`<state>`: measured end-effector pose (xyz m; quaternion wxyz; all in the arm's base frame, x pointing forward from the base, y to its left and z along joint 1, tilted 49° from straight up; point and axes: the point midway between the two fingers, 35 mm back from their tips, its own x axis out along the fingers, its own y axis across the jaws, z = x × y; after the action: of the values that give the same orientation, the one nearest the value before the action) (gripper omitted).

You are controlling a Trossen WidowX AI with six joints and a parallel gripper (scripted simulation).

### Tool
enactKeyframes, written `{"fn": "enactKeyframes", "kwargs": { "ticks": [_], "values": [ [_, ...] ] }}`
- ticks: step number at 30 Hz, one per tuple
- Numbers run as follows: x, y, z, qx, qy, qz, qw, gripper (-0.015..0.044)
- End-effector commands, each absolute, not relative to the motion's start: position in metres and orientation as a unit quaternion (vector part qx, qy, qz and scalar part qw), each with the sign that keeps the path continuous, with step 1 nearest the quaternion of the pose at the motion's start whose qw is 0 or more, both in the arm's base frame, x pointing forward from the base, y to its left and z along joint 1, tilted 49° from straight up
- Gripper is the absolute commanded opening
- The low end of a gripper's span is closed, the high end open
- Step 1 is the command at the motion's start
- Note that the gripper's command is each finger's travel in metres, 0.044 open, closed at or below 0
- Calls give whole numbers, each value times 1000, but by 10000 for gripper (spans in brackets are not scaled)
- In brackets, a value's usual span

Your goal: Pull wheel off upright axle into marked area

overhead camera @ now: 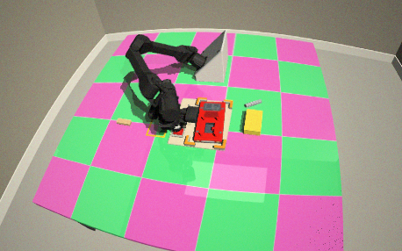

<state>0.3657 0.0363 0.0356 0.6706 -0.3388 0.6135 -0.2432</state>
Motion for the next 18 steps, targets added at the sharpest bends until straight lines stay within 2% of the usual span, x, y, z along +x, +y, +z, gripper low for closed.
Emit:
{"fn": "enactKeyframes", "kwargs": {
  "ticks": [1,18],
  "values": [
    [367,41,38,-336,611,-242,674,0],
    [366,45,42,-337,611,-242,674,0]
  ]
}}
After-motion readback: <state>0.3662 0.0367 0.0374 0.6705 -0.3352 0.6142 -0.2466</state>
